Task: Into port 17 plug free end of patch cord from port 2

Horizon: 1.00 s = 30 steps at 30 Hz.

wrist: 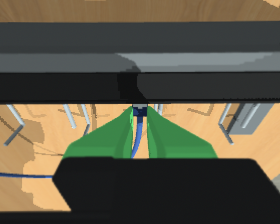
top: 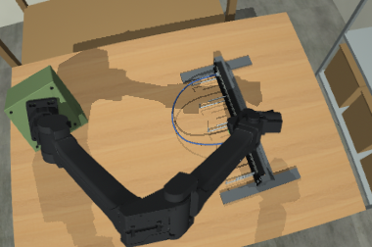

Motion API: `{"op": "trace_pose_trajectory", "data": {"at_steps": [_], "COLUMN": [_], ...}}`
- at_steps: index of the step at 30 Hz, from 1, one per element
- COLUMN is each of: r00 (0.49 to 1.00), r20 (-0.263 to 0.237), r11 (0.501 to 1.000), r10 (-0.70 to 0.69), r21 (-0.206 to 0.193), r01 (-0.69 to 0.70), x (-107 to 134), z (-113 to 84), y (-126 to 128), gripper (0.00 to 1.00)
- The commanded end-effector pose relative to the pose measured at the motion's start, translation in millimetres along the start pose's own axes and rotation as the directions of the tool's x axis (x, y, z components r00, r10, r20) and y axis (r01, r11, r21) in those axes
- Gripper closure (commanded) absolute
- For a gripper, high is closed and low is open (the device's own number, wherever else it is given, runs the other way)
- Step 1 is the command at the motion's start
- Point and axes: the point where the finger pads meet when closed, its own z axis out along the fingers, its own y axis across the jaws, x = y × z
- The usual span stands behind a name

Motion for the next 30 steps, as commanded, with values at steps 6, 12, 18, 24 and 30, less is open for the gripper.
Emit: {"op": "trace_pose_trajectory", "data": {"at_steps": [6, 12, 18, 24, 30], "r00": [0.998, 0.998, 0.997, 0.997, 0.997], "r20": [0.066, 0.069, 0.072, 0.073, 0.076], "r11": [1.0, 1.0, 1.0, 1.0, 1.0], "r10": [-0.003, -0.003, -0.003, -0.002, -0.002], "r21": [-0.01, -0.011, -0.011, -0.012, -0.012], "r01": [0.003, 0.004, 0.003, 0.003, 0.003], "x": [-34.8, -36.2, -37.4, -38.2, -39.3], "z": [-16.5, -17.1, -17.7, -18.0, -18.6], "y": [10.4, 10.1, 9.9, 9.7, 9.5], "gripper": [1.0, 1.0, 1.0, 1.0, 1.0]}}
